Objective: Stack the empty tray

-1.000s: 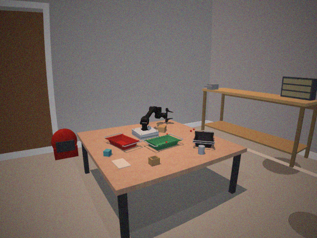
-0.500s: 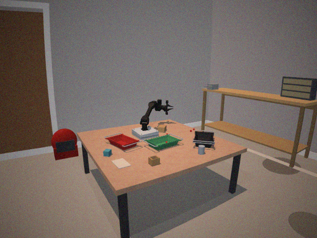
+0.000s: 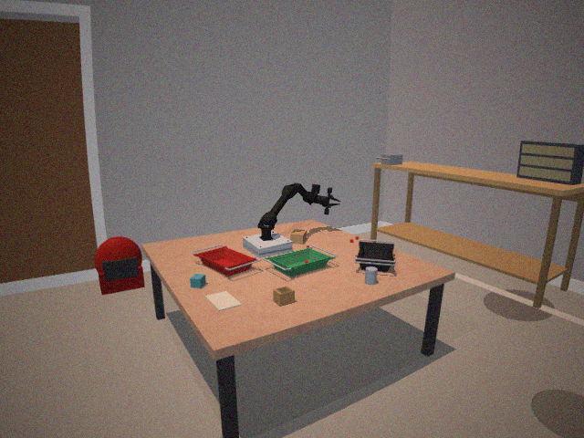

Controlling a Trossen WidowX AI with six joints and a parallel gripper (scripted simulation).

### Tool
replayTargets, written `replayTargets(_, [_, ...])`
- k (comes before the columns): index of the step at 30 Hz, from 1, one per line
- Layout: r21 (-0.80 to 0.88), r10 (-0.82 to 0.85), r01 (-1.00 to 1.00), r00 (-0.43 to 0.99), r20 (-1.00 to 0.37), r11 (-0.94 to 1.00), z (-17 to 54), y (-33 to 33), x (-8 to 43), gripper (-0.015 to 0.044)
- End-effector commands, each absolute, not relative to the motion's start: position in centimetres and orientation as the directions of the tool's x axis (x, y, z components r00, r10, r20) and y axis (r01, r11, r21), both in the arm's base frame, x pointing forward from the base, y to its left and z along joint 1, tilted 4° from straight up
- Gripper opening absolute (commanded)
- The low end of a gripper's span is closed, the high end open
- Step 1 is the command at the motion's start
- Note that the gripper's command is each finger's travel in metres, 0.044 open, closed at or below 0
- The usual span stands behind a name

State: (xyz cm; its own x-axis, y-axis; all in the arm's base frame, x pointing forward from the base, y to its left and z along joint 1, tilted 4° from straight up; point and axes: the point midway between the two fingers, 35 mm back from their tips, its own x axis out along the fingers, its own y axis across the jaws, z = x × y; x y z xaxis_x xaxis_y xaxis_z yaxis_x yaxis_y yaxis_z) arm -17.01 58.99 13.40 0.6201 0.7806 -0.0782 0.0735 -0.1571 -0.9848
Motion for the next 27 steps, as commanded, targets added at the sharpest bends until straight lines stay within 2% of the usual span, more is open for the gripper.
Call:
replayTargets(1, [-0.986, 0.766, -0.026, 0.626, -0.145, -0.165, 13.0, 60.2, -12.0, 0.0080])
replayTargets(8, [-0.957, 0.678, -0.241, 0.677, -0.286, -0.164, 12.1, 60.9, -0.1, 0.0080])
replayTargets(15, [-0.866, 0.543, -0.492, 0.704, -0.459, -0.094, 10.7, 58.0, 11.8, 0.0080])
replayTargets(21, [-0.722, 0.390, -0.689, 0.683, -0.618, 0.061, 9.5, 52.5, 21.0, 0.0080])
replayTargets(27, [-0.524, 0.222, -0.792, 0.598, -0.770, 0.315, 8.5, 44.6, 28.2, 0.0080])
